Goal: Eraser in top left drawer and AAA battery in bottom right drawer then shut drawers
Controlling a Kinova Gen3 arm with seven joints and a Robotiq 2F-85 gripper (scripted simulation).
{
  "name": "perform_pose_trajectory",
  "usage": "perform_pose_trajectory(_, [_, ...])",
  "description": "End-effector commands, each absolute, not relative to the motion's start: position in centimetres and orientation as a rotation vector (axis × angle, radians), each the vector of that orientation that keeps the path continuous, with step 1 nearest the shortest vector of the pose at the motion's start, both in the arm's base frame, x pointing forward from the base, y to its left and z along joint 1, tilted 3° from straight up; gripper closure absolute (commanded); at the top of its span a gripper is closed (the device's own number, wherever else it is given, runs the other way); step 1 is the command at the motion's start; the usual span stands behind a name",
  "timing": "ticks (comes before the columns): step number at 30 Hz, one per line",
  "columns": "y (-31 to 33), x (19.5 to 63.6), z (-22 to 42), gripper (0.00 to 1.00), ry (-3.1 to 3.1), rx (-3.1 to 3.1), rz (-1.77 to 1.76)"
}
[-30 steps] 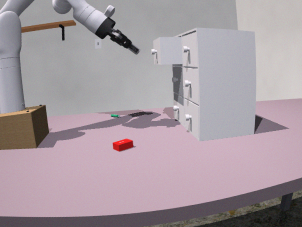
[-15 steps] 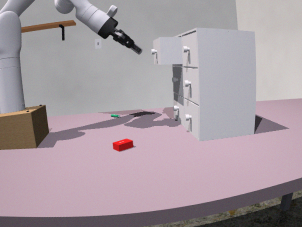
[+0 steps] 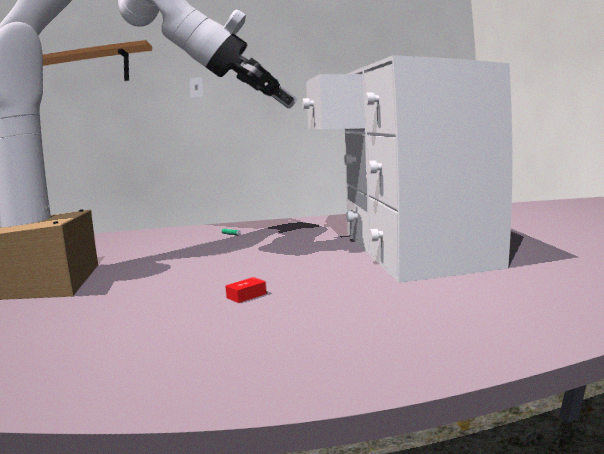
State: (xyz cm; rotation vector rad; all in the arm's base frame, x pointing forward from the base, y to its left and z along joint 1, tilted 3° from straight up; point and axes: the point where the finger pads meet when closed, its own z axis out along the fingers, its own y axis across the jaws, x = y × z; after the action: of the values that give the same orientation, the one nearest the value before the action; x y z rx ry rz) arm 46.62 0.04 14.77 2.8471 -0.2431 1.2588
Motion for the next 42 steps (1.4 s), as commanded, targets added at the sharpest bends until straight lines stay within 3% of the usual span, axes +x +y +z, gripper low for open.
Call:
perform_pose_trajectory(1, [-0.2,46.9,14.8,1.0,-0.248,2.844,1.261])
perform_pose_trajectory(42, [-1.1,53.0,14.5,1.0,-0.248,2.844,1.261])
